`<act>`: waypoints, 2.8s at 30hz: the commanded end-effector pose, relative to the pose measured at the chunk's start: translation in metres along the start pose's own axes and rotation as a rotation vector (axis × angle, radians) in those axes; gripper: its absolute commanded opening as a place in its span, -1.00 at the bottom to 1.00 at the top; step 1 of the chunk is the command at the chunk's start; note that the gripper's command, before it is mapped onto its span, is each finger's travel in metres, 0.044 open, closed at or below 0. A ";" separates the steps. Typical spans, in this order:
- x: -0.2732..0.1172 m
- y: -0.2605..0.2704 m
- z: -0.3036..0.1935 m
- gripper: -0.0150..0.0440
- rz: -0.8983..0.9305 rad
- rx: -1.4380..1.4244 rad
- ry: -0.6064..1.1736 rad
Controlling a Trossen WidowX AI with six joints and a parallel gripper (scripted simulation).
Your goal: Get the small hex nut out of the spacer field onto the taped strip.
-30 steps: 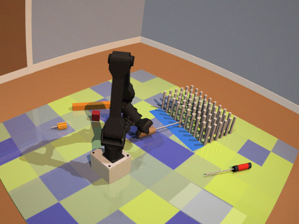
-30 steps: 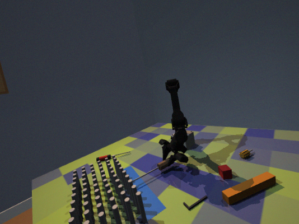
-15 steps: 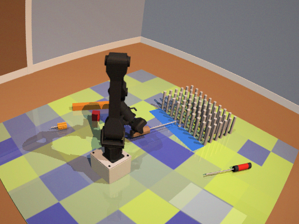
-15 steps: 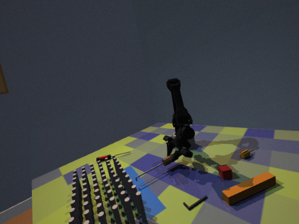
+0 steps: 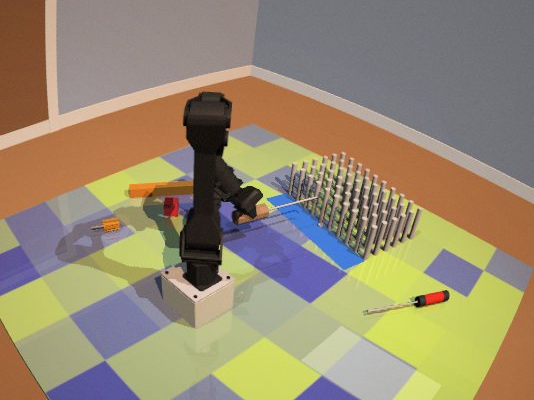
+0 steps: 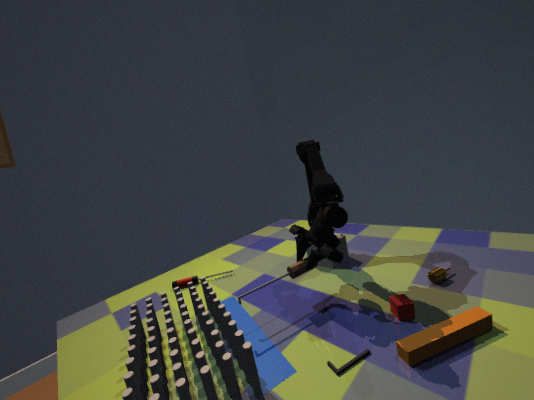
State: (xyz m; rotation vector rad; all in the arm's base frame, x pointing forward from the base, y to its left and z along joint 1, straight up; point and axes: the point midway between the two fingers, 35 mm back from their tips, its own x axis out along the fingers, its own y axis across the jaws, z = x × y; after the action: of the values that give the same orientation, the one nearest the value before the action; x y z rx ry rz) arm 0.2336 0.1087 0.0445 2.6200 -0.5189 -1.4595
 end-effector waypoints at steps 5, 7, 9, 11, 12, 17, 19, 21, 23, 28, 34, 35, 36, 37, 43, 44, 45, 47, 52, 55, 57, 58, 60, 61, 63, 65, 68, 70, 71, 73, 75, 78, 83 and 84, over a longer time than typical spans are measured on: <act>-0.043 0.017 -0.031 -0.49 -0.001 0.001 0.014; -0.054 0.023 -0.036 -0.49 -0.001 0.000 0.015; -0.043 0.019 -0.029 -0.49 -0.001 0.003 0.002; -0.041 0.023 -0.030 -0.49 0.003 0.028 -0.004; -0.040 0.026 -0.031 -0.49 0.007 0.046 -0.009; -0.033 0.037 -0.036 -0.49 0.023 0.148 -0.036; -0.031 0.040 -0.038 -0.49 0.029 0.193 -0.049; -0.028 0.042 -0.042 -0.49 0.036 0.254 -0.066; -0.026 0.045 -0.045 -0.49 0.043 0.316 -0.083; -0.019 0.053 -0.054 -0.49 0.062 0.471 -0.123; -0.011 0.064 -0.064 -0.49 0.097 0.659 -0.171; -0.009 0.066 -0.066 -0.49 0.103 0.691 -0.179; -0.008 0.068 -0.067 -0.49 0.109 0.723 -0.186; -0.007 0.070 -0.069 -0.49 0.115 0.754 -0.194; 0.004 0.080 -0.074 -0.49 0.117 0.900 -0.234; 0.005 0.082 -0.075 -0.49 0.118 0.925 -0.241; 0.006 0.084 -0.076 -0.49 0.123 0.949 -0.246; 0.008 0.087 -0.078 -0.49 0.133 0.996 -0.256; 0.015 0.103 -0.078 -0.49 0.169 1.050 -0.274; 0.018 0.113 -0.077 -0.49 0.192 1.088 -0.286; 0.020 0.117 -0.077 -0.49 0.203 1.119 -0.294; 0.021 0.119 -0.078 -0.49 0.207 1.136 -0.297; 0.023 0.123 -0.080 -0.49 0.219 1.189 -0.306; 0.024 0.125 -0.081 -0.49 0.225 1.220 -0.311; 0.026 0.130 -0.084 -0.49 0.239 1.283 -0.321; 0.028 0.136 -0.086 -0.49 0.253 1.346 -0.330; 0.031 0.144 -0.089 -0.49 0.275 1.440 -0.344; 0.034 0.149 -0.091 -0.49 0.290 1.503 -0.352; 0.035 0.152 -0.092 -0.49 0.298 1.534 -0.357; 0.037 0.158 -0.094 -0.49 0.313 1.597 -0.365; 0.039 0.163 -0.096 -0.49 0.329 1.660 -0.373; 0.042 0.172 -0.098 -0.49 0.353 1.755 -0.384; 0.048 0.188 -0.102 -0.49 0.389 1.918 -0.399; 0.049 0.191 -0.103 -0.49 0.397 1.951 -0.402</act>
State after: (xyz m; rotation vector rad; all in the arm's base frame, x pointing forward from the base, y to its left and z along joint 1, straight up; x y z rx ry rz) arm 0.2943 -0.0864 0.1043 2.3070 -3.4756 -1.5149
